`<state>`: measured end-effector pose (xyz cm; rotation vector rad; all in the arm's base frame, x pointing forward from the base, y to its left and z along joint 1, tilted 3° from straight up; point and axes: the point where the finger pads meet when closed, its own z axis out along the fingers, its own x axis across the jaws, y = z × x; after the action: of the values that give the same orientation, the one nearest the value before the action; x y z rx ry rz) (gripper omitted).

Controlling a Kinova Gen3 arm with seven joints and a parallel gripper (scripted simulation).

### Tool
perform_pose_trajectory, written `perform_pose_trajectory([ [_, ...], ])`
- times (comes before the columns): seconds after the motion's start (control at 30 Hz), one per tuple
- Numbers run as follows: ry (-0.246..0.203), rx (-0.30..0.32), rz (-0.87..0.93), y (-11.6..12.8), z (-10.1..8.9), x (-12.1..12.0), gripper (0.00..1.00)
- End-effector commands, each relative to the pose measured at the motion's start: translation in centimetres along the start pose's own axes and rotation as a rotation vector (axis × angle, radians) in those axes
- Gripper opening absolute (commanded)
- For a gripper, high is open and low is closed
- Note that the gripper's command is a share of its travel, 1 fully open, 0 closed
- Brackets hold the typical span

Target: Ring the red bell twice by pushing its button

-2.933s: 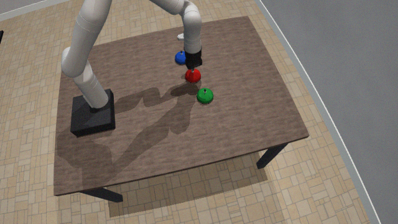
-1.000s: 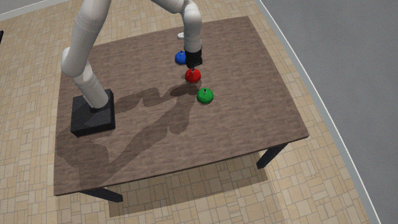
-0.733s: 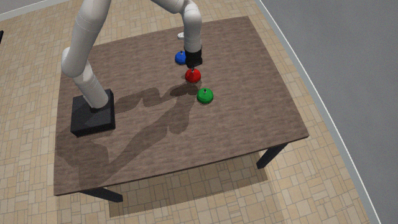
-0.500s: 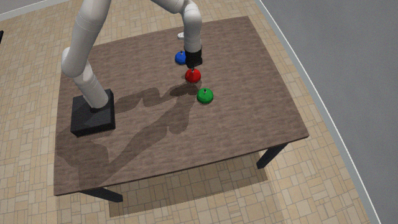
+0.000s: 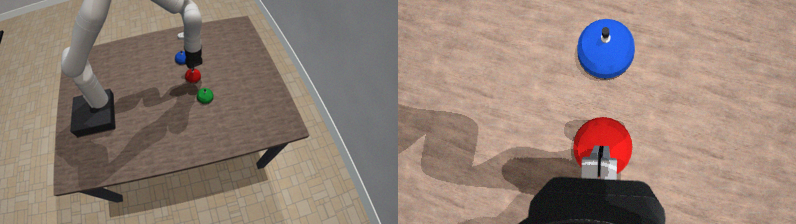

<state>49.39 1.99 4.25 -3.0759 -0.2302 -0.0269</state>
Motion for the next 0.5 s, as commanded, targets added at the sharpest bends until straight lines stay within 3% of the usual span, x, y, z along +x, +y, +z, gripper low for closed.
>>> perform_pose_trajectory([
  [0.0,0.002,0.000,0.000,0.01,-0.09,0.07,0.17],
  [0.47,0.002,0.000,0.000,0.01,0.34,0.07,0.17],
])
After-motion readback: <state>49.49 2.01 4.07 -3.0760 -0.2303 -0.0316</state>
